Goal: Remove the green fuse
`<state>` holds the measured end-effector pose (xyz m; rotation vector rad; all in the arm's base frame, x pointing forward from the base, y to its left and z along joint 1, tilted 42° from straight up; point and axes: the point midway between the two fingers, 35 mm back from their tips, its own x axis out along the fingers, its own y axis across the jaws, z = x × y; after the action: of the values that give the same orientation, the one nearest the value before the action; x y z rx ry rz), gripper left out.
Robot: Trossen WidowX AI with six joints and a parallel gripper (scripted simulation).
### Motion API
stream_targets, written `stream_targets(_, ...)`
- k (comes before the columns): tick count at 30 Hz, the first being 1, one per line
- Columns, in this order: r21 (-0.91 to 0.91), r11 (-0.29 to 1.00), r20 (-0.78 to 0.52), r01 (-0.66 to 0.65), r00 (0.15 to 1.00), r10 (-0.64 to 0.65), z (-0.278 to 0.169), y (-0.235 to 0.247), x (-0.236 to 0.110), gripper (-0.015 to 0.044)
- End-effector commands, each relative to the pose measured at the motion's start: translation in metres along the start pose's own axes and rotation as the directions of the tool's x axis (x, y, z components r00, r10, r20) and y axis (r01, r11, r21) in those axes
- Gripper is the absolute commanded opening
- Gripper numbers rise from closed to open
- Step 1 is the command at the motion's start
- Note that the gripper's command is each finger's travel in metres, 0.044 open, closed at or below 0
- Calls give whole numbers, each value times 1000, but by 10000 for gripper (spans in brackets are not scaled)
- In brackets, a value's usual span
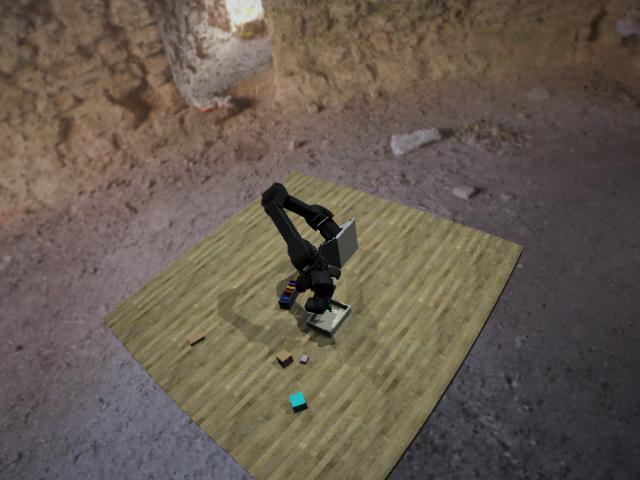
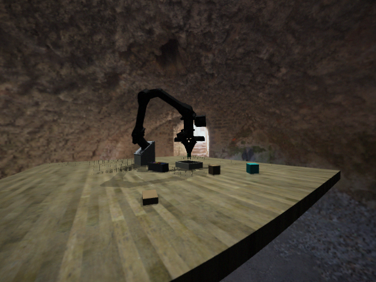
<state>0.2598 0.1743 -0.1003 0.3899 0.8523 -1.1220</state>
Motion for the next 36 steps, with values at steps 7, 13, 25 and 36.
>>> stream_targets(7,-9,1000,6,4,1000,-4,1,-2,19,0)
stream_targets(13,0,1000,2,2,1000,-2,1,-1,18,26)
stream_targets(25,-1,1000,2,2,1000,-2,0,-1,15,330)
stream_targets(36,-9,1000,5,4,1000,-4,0,-2,-19,330)
